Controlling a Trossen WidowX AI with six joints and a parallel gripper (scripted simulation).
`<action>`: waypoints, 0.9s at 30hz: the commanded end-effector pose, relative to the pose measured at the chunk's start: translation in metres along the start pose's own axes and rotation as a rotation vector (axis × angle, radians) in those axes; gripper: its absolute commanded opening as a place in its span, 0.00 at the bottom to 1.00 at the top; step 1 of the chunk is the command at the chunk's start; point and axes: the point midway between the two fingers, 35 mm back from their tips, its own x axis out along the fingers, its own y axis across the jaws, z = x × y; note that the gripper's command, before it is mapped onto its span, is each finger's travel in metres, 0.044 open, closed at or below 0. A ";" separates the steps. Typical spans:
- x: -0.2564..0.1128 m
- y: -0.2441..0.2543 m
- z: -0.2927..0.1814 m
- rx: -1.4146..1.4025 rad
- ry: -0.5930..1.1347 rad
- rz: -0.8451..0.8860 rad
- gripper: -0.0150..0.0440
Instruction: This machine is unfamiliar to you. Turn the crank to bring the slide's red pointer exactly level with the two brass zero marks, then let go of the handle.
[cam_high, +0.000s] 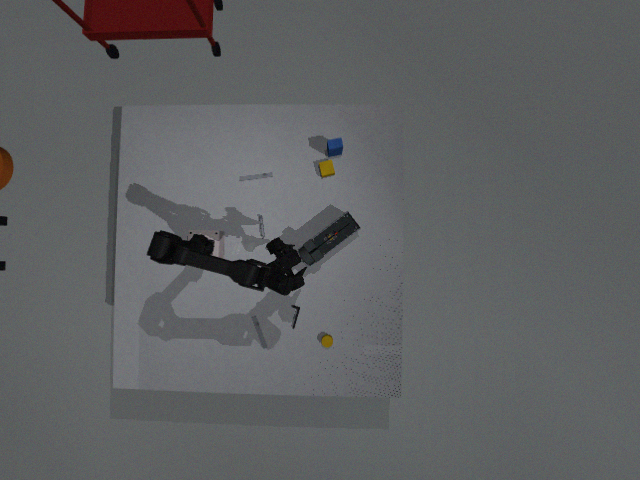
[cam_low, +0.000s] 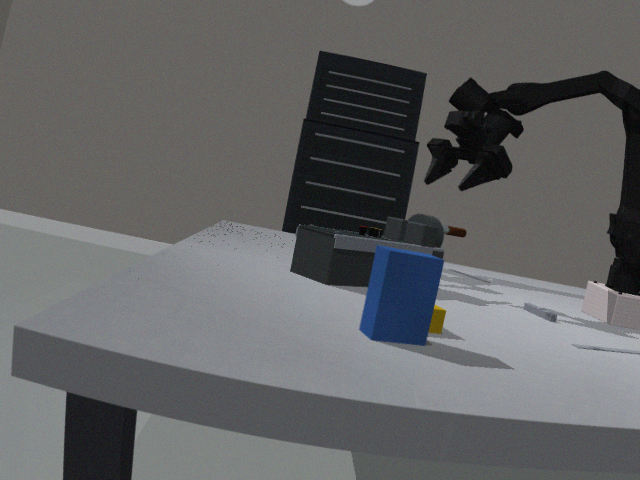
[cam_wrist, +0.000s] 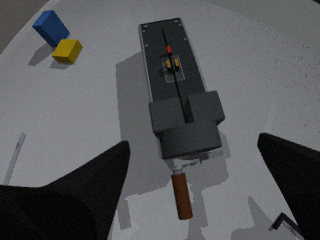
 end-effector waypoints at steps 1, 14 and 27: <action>-0.023 0.004 -0.016 -0.074 -0.070 0.082 1.00; -0.021 0.004 -0.027 -0.094 -0.097 0.103 1.00; 0.012 0.006 -0.055 -0.094 -0.097 0.104 1.00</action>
